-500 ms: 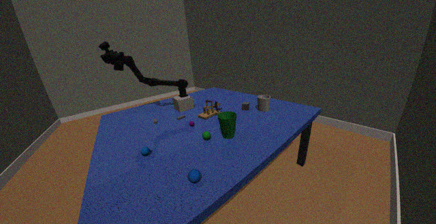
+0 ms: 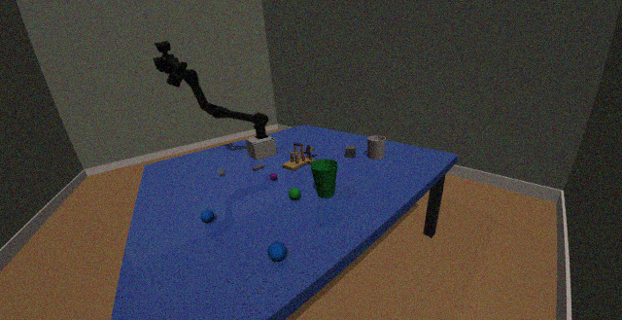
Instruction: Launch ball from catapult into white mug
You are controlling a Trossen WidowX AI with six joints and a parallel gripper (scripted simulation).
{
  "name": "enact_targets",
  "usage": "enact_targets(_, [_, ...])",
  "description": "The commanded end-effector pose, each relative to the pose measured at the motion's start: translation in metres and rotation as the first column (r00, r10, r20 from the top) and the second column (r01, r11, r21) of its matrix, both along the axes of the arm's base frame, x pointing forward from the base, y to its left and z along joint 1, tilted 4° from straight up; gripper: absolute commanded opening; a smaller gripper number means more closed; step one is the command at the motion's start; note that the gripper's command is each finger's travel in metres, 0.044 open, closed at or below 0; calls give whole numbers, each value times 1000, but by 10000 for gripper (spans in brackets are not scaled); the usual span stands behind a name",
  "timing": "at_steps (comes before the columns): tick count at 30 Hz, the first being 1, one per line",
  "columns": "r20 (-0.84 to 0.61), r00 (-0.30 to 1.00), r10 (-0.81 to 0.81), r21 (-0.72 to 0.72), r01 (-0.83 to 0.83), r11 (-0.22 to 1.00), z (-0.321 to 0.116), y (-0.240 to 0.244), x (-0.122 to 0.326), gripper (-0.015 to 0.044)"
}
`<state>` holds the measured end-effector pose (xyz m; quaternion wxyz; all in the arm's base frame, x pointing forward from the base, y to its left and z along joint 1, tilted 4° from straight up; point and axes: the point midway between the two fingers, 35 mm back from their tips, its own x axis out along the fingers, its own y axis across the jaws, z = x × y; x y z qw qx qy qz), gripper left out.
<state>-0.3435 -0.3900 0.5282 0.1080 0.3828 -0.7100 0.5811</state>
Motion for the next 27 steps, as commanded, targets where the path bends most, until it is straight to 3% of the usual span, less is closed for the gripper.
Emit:
enact_targets(1, [-90,995,-35,-124,24,992,49,52,18,440])
enact_targets(14, [-326,934,-145,-422,-6,907,142,183,90,440])
enact_targets(27, [-539,796,-277,-612,-144,777,187,301,190,440])
